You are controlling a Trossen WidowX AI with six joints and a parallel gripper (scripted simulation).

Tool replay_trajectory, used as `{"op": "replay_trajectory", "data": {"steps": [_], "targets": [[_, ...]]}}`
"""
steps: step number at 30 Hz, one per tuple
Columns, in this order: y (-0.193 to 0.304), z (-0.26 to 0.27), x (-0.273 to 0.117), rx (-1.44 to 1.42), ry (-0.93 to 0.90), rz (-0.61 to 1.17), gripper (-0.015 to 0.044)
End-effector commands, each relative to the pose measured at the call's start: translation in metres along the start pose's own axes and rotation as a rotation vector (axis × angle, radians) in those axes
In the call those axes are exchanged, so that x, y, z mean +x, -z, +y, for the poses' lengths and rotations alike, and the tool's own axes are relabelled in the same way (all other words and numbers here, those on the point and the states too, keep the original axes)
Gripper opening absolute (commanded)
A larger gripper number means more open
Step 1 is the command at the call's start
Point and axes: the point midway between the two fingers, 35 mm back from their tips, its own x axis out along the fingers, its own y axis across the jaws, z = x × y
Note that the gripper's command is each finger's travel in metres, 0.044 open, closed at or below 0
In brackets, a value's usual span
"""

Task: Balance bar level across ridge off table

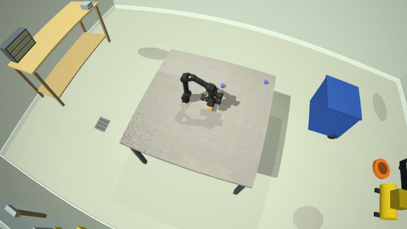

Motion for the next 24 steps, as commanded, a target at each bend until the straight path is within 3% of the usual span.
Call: {"op": "replay_trajectory", "data": {"steps": [1, 22, 24], "targets": [[0.0, 0.0, 0.0, 0.0, 0.0, 0.0, 0.0], [0.0, 0.0, 0.0, 0.0, 0.0, 0.0, 0.0], [0.0, 0.0, 0.0, 0.0, 0.0, 0.0, 0.0052]]}}
